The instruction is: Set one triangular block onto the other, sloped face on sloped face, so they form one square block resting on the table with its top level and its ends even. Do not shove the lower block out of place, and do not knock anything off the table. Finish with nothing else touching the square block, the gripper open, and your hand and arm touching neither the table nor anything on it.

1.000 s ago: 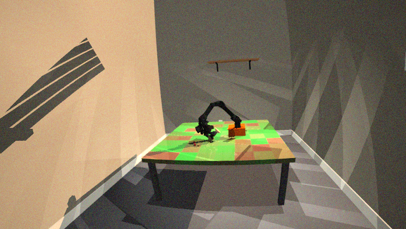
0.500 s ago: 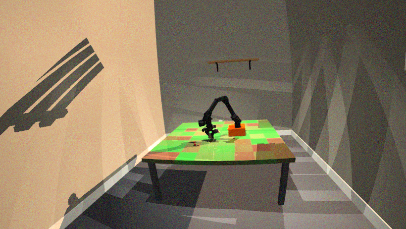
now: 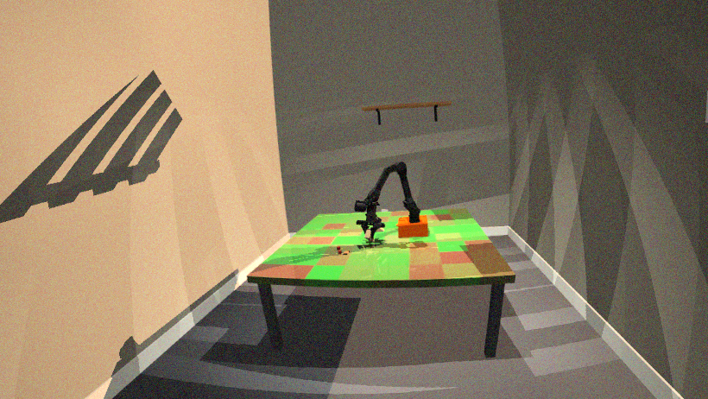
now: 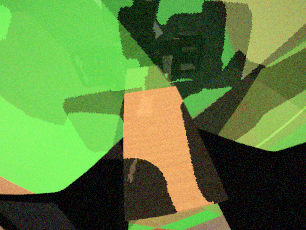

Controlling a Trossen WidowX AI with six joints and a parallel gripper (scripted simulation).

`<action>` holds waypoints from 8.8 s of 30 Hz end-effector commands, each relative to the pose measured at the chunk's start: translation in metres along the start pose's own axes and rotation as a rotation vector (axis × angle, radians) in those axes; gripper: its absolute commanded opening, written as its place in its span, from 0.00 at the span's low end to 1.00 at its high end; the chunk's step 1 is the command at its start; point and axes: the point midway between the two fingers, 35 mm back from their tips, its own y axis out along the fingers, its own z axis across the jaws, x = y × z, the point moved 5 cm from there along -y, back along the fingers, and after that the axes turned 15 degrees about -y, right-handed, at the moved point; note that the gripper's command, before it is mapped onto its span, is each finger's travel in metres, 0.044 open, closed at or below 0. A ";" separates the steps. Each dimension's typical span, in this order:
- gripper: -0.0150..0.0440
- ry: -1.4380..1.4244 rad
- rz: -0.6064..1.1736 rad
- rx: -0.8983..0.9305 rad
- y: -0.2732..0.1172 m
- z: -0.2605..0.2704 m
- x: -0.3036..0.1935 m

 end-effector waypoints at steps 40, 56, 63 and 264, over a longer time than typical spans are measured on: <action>1.00 -0.006 0.546 0.154 -0.001 -0.014 0.062; 1.00 -0.007 0.548 0.150 -0.096 -0.009 0.037; 1.00 -0.015 0.520 0.156 -0.087 -0.007 0.057; 0.25 -2.130 -0.079 -0.305 -0.090 -0.010 0.026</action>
